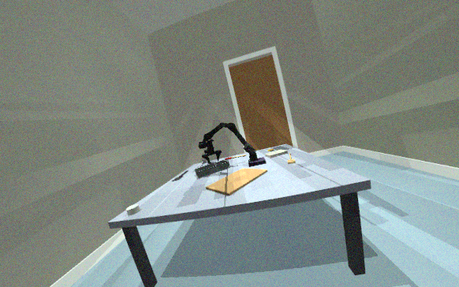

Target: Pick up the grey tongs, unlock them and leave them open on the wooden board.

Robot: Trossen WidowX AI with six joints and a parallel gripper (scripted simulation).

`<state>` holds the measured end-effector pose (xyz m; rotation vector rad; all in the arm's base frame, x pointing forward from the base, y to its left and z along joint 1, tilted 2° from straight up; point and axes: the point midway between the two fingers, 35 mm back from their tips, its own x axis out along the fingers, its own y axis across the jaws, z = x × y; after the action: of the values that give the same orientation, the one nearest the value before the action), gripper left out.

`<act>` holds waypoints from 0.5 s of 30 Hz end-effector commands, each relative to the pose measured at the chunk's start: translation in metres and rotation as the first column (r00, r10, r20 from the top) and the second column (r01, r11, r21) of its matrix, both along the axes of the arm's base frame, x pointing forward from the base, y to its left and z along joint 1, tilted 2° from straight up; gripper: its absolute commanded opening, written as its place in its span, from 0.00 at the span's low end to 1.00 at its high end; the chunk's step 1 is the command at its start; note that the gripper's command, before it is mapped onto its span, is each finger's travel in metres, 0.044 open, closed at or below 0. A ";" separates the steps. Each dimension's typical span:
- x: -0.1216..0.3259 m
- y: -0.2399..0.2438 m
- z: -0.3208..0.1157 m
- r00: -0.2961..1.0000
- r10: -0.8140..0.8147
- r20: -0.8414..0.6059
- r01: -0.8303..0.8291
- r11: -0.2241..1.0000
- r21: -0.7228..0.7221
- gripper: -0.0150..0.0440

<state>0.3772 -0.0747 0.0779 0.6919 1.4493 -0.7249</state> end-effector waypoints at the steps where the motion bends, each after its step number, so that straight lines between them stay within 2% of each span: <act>1: 0.000 0.000 -0.006 1.000 -0.003 0.000 0.003 1.000 0.002 1.00; 15: 0.000 0.000 -0.029 1.000 -0.003 0.000 0.003 1.000 0.002 1.00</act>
<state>0.3773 -0.0752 0.0534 0.6929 1.4487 -0.7257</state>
